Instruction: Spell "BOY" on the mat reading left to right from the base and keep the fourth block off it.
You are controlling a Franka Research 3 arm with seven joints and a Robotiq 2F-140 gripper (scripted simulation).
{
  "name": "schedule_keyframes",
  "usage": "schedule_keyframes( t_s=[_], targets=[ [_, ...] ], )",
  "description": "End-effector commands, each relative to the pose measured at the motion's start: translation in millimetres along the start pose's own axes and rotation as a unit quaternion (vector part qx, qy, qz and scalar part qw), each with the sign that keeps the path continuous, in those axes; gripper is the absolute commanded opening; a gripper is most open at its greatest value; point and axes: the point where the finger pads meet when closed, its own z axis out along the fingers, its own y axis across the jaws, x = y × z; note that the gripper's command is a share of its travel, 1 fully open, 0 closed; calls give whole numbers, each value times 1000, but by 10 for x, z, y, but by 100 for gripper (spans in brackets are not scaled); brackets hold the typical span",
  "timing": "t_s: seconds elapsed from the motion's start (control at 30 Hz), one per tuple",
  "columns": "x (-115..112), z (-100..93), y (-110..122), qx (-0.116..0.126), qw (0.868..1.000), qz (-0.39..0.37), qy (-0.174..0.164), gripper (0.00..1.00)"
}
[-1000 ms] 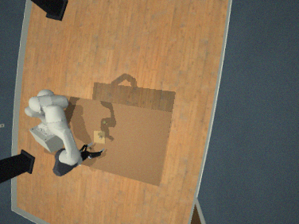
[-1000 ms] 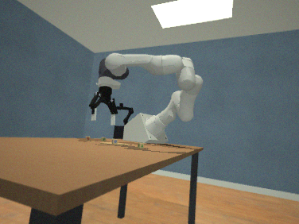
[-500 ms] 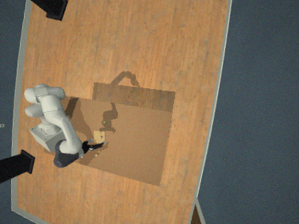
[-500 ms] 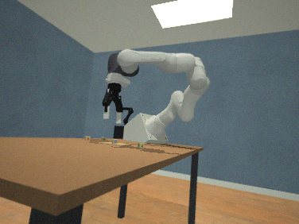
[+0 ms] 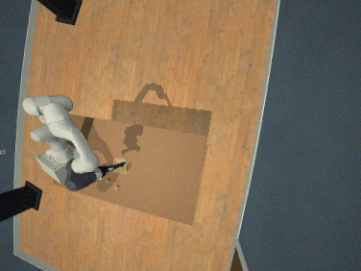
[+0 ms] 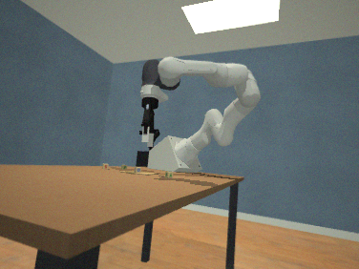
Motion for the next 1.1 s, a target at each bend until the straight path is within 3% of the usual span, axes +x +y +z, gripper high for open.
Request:
schedule_keyframes(
  t_s=[0.0,0.4,0.77,1.07],
  targets=[
    [115,-4,22,9,998,-69,-7,100],
    [522,-14,114,22,986,-165,-14,100],
    [1010,-21,166,37,959,-282,-20,100],
    [1085,-22,168,39,953,-300,-21,100]
  ],
)
